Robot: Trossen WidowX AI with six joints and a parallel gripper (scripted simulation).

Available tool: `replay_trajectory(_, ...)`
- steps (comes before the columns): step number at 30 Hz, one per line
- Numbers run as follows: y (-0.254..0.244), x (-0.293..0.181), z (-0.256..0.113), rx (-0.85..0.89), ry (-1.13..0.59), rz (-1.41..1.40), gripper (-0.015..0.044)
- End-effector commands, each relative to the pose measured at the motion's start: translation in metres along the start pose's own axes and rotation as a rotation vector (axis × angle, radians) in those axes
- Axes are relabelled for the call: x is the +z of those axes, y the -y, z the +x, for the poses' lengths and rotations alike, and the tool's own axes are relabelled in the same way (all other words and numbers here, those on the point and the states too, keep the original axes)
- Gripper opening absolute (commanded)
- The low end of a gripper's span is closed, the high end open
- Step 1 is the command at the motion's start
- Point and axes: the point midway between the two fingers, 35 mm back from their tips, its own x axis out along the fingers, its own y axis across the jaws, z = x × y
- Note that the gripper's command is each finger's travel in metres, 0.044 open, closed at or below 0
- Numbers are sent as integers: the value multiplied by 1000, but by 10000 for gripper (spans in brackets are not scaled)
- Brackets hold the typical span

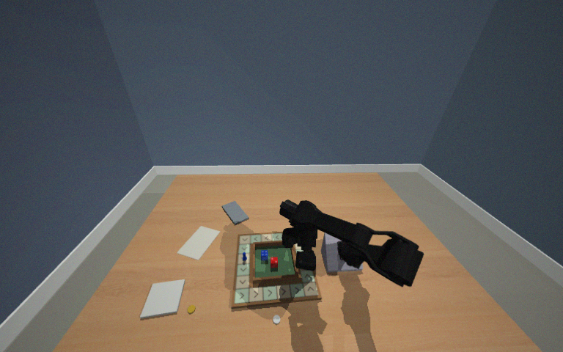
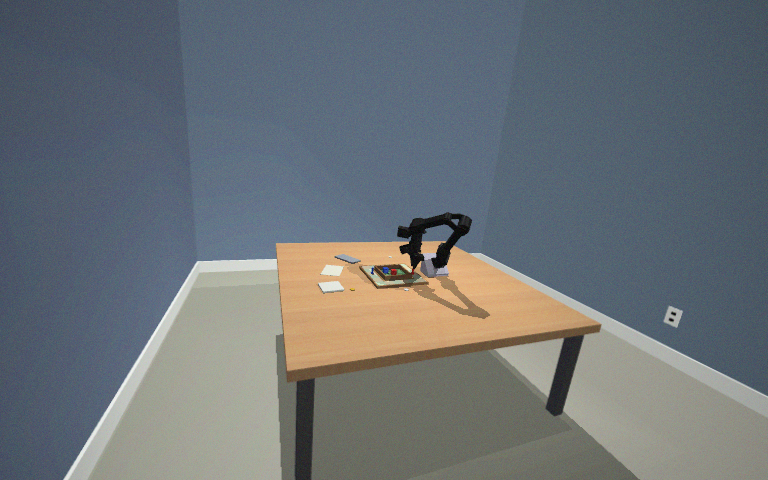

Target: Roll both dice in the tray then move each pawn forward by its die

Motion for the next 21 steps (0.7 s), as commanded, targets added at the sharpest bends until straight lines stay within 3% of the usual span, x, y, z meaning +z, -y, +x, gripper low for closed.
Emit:
replay_trajectory(1,-1,0,7,6,-1,5,200)
replay_trajectory(16,-2,-2,28,8,-2,4,200)
replay_trajectory(21,-2,-2,28,8,-2,4,69)
